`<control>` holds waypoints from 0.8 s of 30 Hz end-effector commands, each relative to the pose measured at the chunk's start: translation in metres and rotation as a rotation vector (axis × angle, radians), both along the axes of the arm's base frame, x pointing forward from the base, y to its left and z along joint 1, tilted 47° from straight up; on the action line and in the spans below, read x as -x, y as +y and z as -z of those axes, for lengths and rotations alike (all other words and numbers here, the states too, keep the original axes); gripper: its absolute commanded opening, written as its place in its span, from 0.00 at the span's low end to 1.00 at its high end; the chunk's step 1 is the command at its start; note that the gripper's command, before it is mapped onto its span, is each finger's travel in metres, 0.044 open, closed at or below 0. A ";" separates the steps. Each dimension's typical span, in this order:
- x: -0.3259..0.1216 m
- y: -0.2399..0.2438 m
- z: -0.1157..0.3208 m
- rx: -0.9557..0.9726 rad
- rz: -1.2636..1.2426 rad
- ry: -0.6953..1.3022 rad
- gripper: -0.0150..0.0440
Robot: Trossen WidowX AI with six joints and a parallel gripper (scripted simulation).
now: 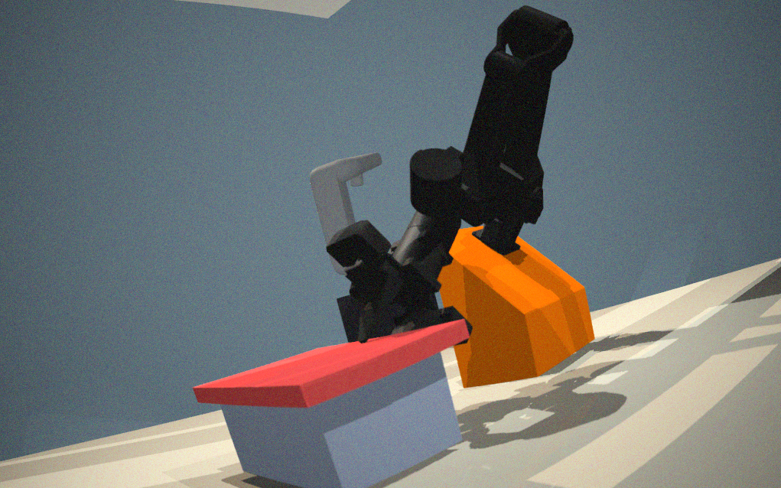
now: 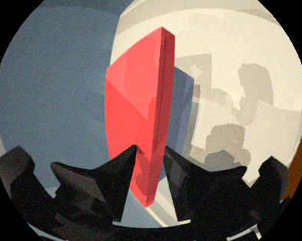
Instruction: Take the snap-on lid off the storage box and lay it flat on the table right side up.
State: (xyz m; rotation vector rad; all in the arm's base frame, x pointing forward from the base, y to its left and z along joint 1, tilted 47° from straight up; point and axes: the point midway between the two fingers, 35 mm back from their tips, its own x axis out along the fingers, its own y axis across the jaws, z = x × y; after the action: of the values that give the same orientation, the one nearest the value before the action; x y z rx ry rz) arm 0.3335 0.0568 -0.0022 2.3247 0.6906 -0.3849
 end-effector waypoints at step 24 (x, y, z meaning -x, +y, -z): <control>0.000 -0.004 -0.003 0.001 0.005 -0.004 0.25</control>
State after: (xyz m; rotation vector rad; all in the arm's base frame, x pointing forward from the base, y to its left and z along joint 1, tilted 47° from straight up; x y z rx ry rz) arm 0.3333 0.0524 0.0013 2.3261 0.6828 -0.3828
